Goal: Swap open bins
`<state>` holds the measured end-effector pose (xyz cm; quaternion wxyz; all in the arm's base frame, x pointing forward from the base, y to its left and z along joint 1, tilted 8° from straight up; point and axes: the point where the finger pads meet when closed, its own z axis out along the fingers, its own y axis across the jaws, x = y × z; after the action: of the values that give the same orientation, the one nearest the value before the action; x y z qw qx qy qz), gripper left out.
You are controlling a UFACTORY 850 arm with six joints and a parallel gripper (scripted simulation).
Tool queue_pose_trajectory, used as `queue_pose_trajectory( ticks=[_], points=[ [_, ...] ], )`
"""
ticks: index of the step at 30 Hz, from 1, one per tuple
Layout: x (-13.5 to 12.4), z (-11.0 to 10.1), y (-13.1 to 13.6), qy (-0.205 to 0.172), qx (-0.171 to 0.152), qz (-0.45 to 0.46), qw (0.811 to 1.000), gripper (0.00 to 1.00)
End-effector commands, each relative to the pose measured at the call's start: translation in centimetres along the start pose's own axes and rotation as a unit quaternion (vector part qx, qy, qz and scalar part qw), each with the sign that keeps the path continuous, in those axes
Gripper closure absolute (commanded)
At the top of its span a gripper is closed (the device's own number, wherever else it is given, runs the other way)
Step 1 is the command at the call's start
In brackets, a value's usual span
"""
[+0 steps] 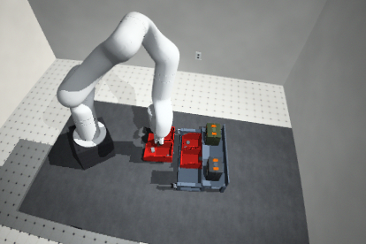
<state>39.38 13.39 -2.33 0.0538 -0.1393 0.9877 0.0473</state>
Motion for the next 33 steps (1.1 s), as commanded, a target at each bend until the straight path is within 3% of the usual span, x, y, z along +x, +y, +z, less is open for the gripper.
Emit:
queue_pose_trajectory(
  ticks=[1, 16, 33],
  points=[
    [-0.1, -0.1, 0.0, 0.000, 0.000, 0.000, 1.000, 1.00],
    [0.0, -0.1, -1.0, 0.000, 0.000, 0.000, 1.000, 1.00],
    [0.9, 0.2, -12.3, 0.000, 0.000, 0.000, 1.000, 1.00]
  ],
)
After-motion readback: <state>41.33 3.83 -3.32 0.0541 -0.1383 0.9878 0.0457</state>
